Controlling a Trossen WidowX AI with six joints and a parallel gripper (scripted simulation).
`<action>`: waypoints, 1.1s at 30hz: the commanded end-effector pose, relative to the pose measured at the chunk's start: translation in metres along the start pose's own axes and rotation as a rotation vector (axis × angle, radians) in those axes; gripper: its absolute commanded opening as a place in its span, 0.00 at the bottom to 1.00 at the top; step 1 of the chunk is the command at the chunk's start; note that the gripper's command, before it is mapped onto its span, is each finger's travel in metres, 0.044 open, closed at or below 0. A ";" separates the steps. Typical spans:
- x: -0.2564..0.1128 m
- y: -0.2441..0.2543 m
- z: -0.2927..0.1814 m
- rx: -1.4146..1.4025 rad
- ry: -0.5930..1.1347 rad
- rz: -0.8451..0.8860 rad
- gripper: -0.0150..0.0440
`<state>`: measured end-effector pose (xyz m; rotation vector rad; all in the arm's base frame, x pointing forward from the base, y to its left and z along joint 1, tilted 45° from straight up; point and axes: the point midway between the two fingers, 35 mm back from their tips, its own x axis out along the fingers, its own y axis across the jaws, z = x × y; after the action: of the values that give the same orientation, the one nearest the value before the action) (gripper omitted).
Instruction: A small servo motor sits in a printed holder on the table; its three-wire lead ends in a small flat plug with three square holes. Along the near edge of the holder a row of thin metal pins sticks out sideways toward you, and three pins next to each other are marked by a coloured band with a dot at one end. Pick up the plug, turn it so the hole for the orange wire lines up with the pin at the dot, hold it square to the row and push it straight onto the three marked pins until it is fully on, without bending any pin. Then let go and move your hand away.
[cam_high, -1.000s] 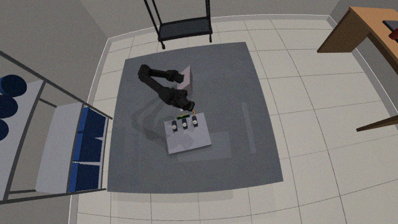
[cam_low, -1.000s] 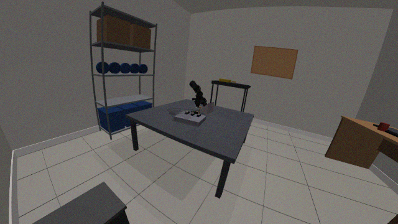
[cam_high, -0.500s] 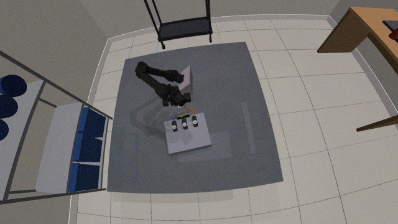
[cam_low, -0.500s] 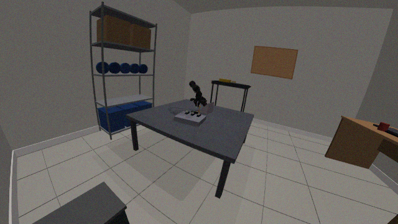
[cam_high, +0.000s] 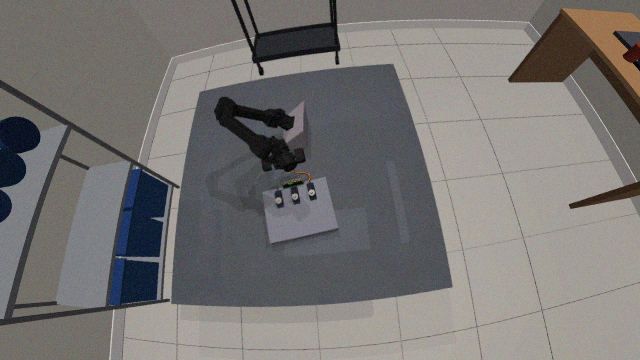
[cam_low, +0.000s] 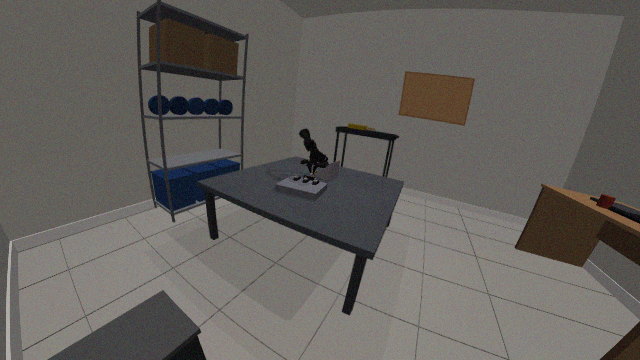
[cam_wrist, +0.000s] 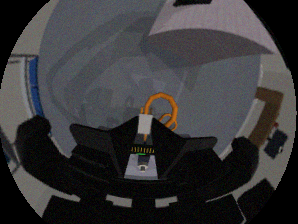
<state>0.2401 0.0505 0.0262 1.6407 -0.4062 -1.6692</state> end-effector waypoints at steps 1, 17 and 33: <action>0.001 0.000 -0.006 -0.003 0.006 0.002 0.25; 0.001 -0.002 -0.039 -0.002 0.007 0.002 0.25; 0.000 0.001 -0.039 -0.002 0.007 0.002 0.25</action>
<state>0.2758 0.0606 0.0207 1.6444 -0.4037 -1.6651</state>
